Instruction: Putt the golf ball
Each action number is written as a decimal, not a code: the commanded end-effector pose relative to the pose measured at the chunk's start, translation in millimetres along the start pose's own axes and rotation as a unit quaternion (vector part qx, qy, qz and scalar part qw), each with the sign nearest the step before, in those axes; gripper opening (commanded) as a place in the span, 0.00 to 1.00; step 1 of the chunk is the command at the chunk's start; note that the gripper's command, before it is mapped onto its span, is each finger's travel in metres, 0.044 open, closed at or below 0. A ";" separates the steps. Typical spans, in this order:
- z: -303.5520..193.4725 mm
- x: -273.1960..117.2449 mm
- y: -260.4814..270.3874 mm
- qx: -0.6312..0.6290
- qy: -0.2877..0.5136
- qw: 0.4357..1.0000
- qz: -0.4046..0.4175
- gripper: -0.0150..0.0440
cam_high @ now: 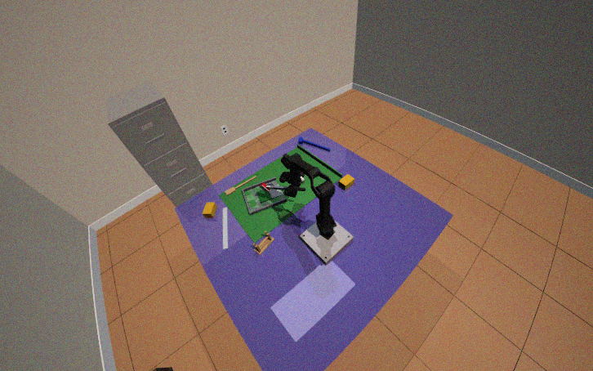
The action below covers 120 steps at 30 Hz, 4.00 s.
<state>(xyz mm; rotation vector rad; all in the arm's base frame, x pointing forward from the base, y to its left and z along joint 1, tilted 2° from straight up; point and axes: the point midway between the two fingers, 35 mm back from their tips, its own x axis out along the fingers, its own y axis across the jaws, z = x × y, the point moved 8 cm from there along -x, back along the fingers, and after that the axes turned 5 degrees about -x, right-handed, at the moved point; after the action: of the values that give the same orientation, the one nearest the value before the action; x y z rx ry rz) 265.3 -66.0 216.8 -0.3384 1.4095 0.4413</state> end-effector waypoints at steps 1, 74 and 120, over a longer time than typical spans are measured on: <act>-14.9 -6.3 -16.8 0.065 0.004 0.998 -0.012 0.25; -130.0 40.6 -80.7 0.415 0.040 0.908 -0.038 0.25; -43.5 55.8 -17.1 0.416 0.039 0.908 -0.035 0.25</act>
<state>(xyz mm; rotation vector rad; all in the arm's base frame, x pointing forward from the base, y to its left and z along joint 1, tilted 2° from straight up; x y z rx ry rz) 241.2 -105.9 154.4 0.2861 1.5326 -0.2413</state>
